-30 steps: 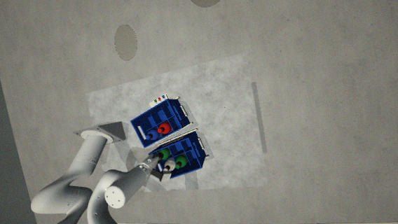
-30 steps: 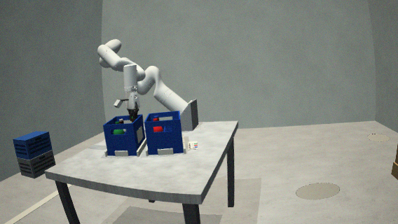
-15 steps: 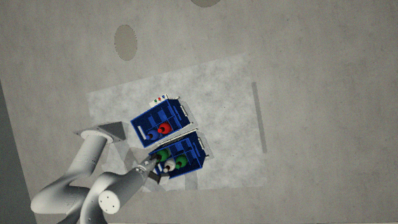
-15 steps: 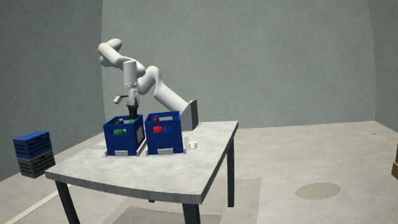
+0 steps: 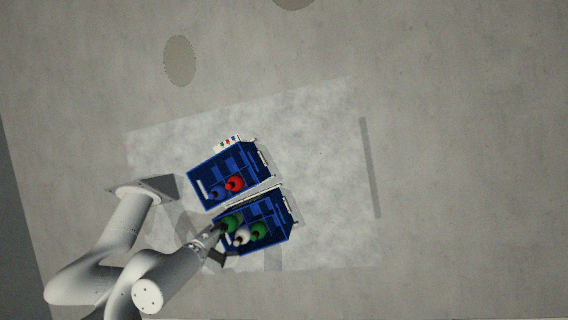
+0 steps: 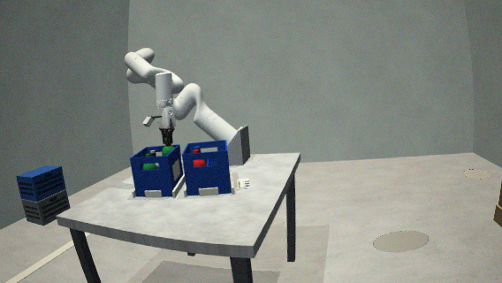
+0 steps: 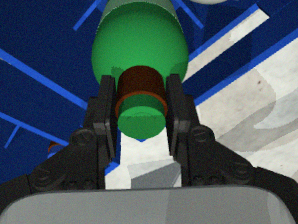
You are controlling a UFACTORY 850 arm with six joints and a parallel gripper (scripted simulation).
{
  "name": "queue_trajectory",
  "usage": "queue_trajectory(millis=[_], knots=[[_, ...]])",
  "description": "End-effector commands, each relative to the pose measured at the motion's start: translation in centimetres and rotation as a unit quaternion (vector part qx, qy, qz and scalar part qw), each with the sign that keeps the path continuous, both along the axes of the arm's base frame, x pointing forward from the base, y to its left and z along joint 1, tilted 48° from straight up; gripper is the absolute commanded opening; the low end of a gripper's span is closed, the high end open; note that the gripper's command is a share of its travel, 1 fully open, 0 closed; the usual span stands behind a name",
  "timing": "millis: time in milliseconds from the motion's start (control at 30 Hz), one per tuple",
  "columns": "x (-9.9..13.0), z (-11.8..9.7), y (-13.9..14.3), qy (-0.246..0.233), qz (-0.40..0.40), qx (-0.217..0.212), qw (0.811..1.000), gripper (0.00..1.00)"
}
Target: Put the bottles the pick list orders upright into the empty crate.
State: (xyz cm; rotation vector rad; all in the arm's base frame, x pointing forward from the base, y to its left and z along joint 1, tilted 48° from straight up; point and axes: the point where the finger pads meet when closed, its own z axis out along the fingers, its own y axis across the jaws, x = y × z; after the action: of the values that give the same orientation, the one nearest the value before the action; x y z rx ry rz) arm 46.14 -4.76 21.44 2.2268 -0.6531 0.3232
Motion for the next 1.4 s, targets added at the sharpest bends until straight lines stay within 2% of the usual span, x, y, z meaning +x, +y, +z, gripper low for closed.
queue_trajectory(millis=[0,1367], knots=[[0.0,0.4,0.4,-0.001,0.0,0.0,1.0,0.0],[-0.1,4.3,4.8,-0.001,0.0,0.0,1.0,0.0]])
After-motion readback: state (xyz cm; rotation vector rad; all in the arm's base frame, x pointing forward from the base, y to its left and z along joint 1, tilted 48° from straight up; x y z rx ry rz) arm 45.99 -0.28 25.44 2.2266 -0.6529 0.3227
